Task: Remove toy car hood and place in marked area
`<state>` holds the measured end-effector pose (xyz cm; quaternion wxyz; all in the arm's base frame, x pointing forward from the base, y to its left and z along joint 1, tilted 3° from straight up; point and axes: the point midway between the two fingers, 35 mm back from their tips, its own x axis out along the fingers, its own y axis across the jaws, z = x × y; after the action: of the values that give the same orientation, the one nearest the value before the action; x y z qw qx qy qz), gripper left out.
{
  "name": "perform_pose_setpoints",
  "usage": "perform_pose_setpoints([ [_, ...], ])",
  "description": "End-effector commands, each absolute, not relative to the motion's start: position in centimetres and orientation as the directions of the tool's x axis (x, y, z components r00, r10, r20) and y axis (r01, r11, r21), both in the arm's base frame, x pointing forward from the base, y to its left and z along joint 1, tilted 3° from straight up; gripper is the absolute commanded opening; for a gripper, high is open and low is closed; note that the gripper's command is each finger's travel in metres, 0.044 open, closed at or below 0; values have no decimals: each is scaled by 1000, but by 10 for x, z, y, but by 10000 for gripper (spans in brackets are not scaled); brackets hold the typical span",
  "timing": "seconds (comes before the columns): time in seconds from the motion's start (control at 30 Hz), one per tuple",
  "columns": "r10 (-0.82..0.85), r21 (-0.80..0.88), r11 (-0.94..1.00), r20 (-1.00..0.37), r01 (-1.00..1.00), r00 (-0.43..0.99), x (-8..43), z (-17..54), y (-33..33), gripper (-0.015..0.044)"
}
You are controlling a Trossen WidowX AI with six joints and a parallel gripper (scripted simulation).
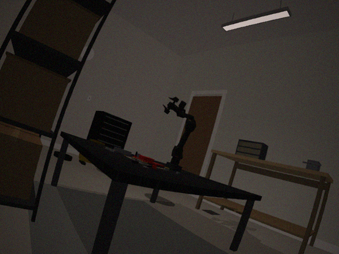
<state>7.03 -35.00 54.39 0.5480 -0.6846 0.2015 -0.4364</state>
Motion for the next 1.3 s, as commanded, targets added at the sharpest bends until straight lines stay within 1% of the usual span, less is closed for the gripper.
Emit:
perform_pose_setpoints([
  [0.0, -754, -927, -313, 374, 206, 540, 71, 543, -350, 440],
  [0.07, -751, -934, -271, 357, 233, 555, 81, 538, -354, 440],
  [0.3, -724, -940, -34, 257, 339, 640, 132, 509, -365, 440],
  [0.63, -657, -912, 201, 144, 357, 740, 205, 474, -353, 440],
  [0.97, -530, -801, 530, -56, 279, 846, 285, 418, -326, 440],
  [1.27, -371, -644, 753, -243, 137, 896, 348, 366, -278, 440],
])
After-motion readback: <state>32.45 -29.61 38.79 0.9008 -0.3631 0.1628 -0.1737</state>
